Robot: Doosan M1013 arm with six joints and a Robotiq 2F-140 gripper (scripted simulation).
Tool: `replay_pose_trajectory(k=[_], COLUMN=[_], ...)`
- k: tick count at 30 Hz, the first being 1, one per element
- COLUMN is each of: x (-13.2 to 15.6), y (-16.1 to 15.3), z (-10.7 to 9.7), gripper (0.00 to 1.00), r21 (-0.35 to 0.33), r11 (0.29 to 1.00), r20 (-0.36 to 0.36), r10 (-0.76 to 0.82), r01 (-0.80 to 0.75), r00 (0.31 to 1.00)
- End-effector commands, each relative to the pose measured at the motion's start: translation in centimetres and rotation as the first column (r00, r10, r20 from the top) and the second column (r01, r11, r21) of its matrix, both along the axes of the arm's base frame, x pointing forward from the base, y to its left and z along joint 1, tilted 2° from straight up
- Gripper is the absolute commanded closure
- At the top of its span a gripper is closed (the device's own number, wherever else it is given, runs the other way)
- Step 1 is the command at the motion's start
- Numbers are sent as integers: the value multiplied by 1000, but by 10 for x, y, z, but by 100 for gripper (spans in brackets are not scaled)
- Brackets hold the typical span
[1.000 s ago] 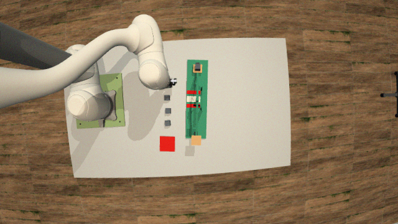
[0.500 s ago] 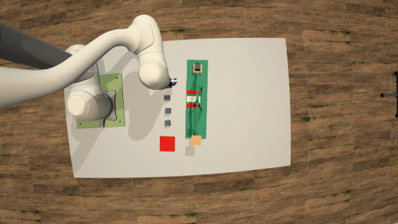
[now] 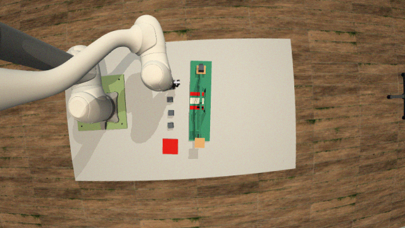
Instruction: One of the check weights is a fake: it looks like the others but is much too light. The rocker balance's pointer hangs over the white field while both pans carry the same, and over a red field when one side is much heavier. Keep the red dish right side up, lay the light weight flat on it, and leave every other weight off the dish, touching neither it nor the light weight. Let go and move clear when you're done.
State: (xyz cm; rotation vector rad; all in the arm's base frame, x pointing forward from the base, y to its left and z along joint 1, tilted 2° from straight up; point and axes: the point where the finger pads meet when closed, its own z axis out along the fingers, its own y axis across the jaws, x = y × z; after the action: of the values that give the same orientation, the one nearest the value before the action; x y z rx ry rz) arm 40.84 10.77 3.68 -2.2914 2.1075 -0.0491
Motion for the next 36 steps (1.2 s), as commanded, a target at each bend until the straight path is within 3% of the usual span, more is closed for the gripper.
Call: replay_pose_trajectory(k=[1,16,26,36], x=[0,0,0,0], y=[0,0,0,0], z=[0,0,0,0], gripper=[76,76,67,65], r21=[0,0,0,0], r11=[1000,1000,1000,1000], r20=[0,0,0,0], r10=[0,0,0,0], r01=[0,0,0,0], r00=[1000,1000,1000,1000])
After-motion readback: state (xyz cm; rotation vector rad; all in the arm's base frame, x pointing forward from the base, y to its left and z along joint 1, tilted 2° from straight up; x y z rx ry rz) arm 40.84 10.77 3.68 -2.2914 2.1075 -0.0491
